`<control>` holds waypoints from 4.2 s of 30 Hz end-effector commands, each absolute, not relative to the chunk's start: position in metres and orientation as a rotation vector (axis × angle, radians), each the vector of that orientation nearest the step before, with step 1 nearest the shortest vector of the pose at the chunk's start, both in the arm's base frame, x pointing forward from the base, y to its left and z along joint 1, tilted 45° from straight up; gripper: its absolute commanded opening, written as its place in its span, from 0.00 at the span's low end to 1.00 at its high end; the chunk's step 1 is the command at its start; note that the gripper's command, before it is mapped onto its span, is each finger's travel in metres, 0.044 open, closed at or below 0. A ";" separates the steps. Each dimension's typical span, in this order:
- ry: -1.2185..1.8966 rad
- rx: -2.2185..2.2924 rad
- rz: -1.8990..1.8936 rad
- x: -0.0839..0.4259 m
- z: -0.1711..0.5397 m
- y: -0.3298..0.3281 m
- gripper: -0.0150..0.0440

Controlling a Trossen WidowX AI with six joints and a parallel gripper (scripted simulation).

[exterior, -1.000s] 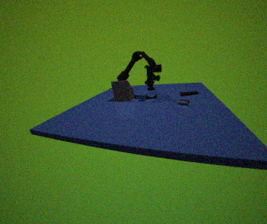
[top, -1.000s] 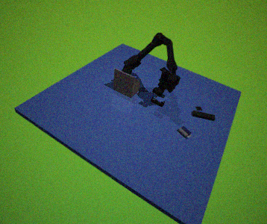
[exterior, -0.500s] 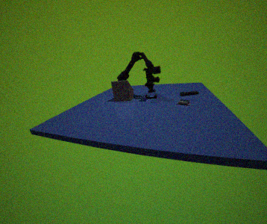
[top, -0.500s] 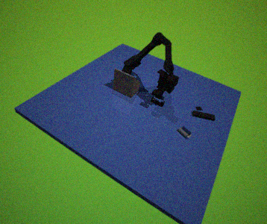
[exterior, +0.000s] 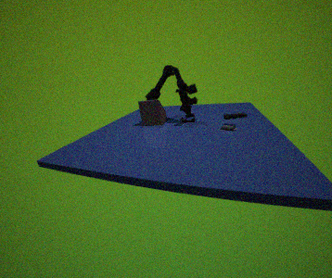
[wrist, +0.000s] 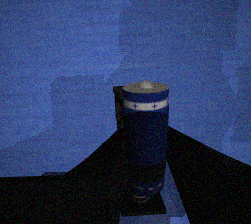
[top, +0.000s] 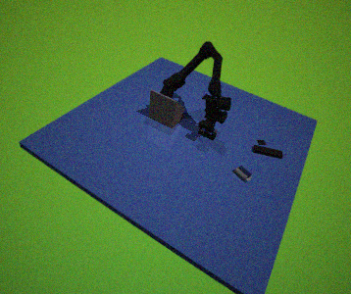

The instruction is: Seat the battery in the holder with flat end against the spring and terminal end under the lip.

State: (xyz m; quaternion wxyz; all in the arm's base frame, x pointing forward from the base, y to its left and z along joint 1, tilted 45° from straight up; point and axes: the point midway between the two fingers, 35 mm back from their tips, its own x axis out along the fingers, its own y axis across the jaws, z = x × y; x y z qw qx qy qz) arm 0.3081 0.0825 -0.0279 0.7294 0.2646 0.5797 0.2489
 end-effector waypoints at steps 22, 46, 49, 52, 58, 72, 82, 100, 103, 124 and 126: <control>1.163 0.601 0.484 0.305 -0.039 0.089 0.40; 1.061 0.631 0.429 0.297 -0.040 0.096 0.40; 1.062 0.630 0.428 0.296 -0.041 0.096 0.40; 1.066 0.629 0.428 0.294 -0.042 0.097 0.40; 1.073 0.626 0.429 0.289 -0.042 0.097 0.40; 1.075 0.626 0.427 0.278 -0.043 0.097 0.40; 1.078 0.624 0.425 0.273 -0.043 0.096 0.40; 1.137 0.599 0.429 0.281 -0.049 0.095 0.40; 1.150 0.594 0.432 0.282 -0.050 0.094 0.40; 1.249 0.562 0.456 0.288 -0.055 0.095 0.40; 1.259 0.558 0.459 0.289 -0.055 0.095 0.40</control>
